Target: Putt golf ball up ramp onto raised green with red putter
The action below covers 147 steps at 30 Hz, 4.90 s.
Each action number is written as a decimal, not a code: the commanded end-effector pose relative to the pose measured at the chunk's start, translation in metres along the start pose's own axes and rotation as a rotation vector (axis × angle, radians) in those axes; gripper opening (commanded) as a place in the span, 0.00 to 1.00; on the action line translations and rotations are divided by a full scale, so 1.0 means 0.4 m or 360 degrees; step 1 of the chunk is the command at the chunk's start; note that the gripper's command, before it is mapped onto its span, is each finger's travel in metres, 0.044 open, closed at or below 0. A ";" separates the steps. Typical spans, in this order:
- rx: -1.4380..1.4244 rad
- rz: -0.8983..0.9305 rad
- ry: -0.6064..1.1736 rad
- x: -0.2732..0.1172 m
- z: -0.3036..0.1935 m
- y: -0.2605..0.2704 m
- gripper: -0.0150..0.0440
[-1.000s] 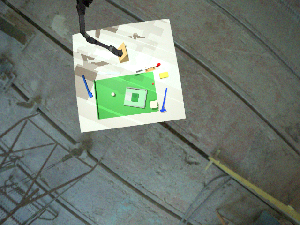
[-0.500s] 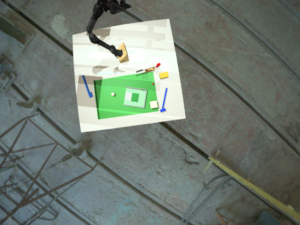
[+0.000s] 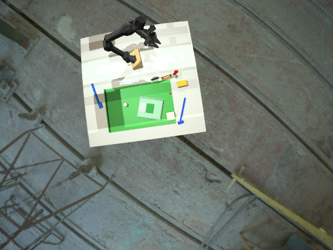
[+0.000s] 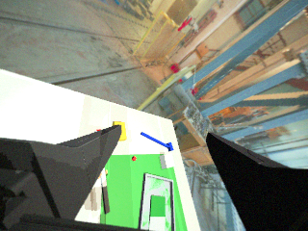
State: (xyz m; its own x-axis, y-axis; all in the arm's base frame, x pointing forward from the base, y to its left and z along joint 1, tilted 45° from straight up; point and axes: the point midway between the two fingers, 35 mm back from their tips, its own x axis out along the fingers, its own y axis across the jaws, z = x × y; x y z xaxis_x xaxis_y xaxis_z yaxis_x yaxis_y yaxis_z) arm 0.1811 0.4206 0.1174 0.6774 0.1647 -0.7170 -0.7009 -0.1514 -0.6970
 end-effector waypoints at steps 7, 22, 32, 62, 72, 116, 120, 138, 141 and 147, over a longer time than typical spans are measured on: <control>-0.0095 0.0445 0.0506 0.264 -0.329 0.055 1.00; 0.0055 0.1347 0.0936 0.361 -0.816 0.275 1.00; 0.0055 0.1350 0.0936 0.353 -0.816 0.287 1.00; 0.0054 0.1349 0.0940 0.399 -0.906 0.372 1.00; 0.0054 0.1349 0.0941 0.412 -0.933 0.397 1.00; 0.0069 0.1339 0.0927 0.352 -0.797 0.265 0.25; 0.0068 0.1341 0.0928 0.324 -0.759 0.232 0.25; 0.0719 0.1030 0.1307 0.210 -0.903 0.118 0.25; 0.0879 0.0944 0.1390 0.175 -0.936 0.095 0.25; 0.1195 0.0756 0.1550 0.102 -1.001 0.056 0.25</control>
State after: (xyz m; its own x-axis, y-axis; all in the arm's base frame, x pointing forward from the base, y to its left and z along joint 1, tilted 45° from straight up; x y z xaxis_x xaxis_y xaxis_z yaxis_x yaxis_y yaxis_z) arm 0.2856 0.0490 0.0485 -0.0137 -0.5543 -0.8322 -0.7467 0.5592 -0.3602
